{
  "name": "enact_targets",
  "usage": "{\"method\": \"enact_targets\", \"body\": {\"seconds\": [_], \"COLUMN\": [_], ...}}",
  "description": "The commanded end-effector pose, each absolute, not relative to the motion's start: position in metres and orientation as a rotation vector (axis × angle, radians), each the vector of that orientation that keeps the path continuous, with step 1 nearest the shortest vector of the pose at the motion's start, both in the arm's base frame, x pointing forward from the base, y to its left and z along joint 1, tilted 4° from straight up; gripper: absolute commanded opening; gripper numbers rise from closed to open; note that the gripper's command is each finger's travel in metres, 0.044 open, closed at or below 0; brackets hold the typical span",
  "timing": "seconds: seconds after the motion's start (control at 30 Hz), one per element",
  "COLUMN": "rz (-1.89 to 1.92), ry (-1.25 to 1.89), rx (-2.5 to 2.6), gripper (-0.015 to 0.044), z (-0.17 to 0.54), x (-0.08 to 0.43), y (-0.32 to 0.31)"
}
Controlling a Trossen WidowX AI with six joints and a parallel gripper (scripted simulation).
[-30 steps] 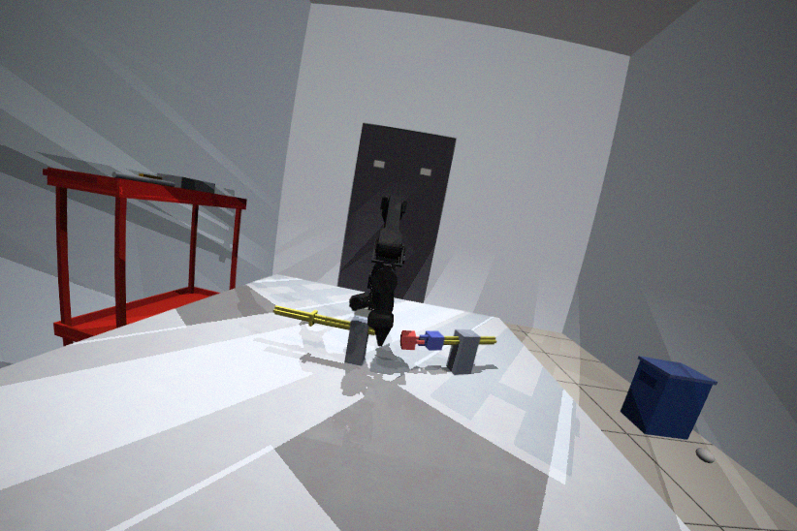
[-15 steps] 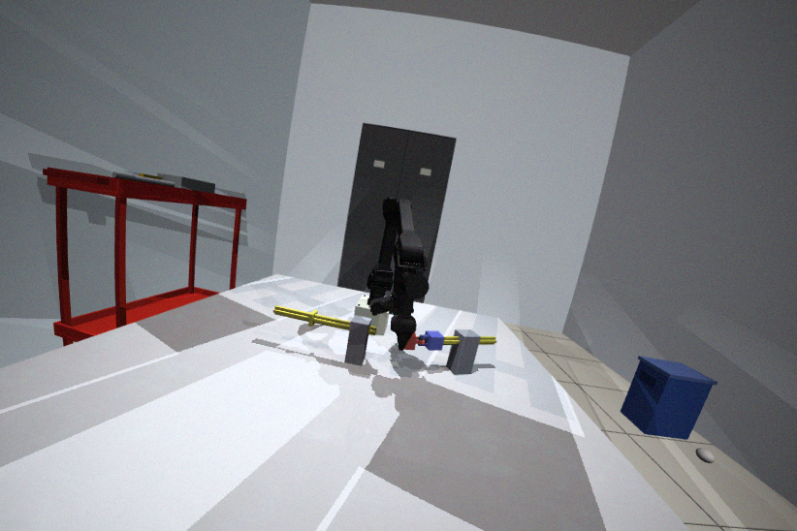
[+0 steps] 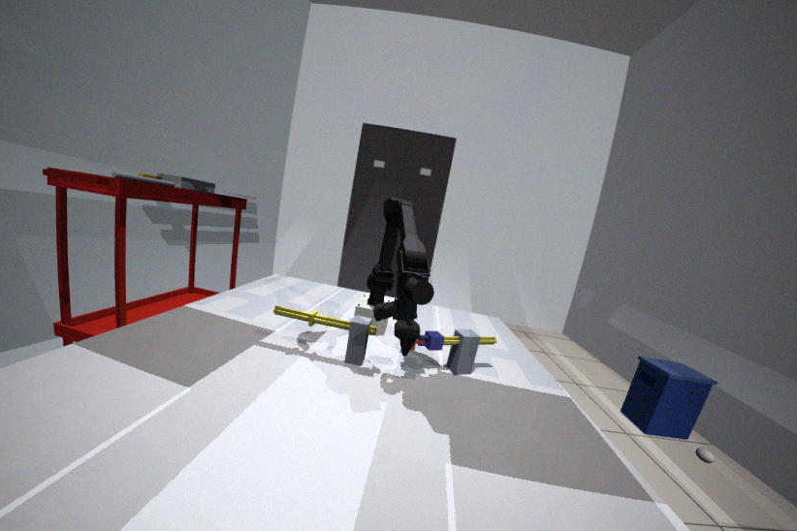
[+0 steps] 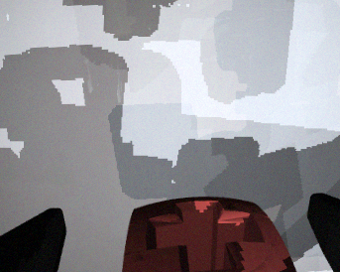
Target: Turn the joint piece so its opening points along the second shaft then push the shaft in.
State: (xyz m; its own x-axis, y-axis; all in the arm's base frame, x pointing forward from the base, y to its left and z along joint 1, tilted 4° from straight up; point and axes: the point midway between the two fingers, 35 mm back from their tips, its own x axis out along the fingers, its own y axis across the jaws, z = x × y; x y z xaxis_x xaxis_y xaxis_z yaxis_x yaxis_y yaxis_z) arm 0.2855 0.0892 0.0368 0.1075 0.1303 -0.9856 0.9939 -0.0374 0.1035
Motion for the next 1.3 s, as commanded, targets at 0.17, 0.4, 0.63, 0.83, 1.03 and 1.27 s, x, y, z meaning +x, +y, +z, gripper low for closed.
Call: {"method": "enact_targets", "body": {"seconds": [0.17, 0.4, 0.63, 0.83, 1.03, 1.27], "rz": [-1.098, -1.098, -1.098, -1.098, -1.098, -1.098], "ry": [1.210, 1.210, 1.210, 1.210, 1.210, 1.210], "rx": [1.375, 1.375, 1.375, 1.375, 1.375, 1.375], "gripper": [0.0440, 0.0309, 0.0182, 0.0182, 0.0182, 0.0182], "z": [0.0206, 0.0196, 0.0196, 0.0196, 0.0196, 0.0196], "x": [0.2858, 0.2859, 0.2859, 0.2859, 0.2859, 0.2859], "y": [0.0910, 0.0912, 0.0912, 0.0912, 0.0912, 0.0912]}}
